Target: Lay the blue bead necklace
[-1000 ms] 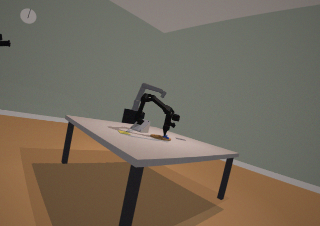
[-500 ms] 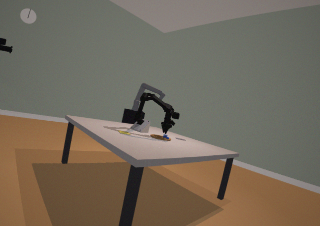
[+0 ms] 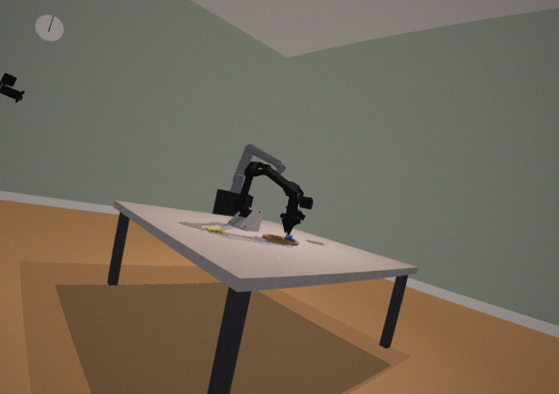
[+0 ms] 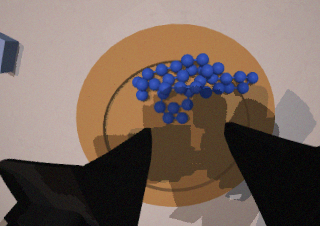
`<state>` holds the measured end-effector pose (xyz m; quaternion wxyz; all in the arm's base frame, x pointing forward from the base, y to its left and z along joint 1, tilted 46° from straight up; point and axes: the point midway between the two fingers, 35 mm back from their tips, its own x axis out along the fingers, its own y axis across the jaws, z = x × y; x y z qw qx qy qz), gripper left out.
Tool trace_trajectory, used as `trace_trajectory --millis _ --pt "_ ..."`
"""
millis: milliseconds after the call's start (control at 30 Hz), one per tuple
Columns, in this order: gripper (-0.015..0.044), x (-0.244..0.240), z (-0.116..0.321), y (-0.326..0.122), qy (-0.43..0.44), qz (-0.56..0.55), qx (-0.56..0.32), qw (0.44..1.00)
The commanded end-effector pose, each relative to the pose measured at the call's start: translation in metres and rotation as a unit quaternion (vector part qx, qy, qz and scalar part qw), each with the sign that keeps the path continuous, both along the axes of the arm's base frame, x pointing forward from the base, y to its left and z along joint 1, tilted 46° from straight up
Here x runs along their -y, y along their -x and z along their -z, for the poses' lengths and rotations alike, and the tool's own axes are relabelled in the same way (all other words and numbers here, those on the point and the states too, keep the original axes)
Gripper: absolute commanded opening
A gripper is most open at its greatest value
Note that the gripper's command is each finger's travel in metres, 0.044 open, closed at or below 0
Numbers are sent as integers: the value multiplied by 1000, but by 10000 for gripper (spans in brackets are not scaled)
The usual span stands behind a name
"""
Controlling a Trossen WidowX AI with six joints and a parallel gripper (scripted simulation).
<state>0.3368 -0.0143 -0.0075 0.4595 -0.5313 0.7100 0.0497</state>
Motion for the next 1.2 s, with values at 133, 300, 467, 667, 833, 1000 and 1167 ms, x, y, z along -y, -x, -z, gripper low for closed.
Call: trace_trajectory --millis 133,300,467,667,833,1000,1167 --pt "250 5 5 0 0 -1 0 1000" --pt "250 11 11 1 1 -1 -2 1000" --pt "250 17 17 2 1 -1 -3 1000" --pt "250 23 22 3 2 -1 -5 1000" --pt "250 23 22 3 2 -1 -5 1000" --pt "145 21 20 1 0 1 -2 1000" --pt "14 21 20 1 0 1 -2 1000"
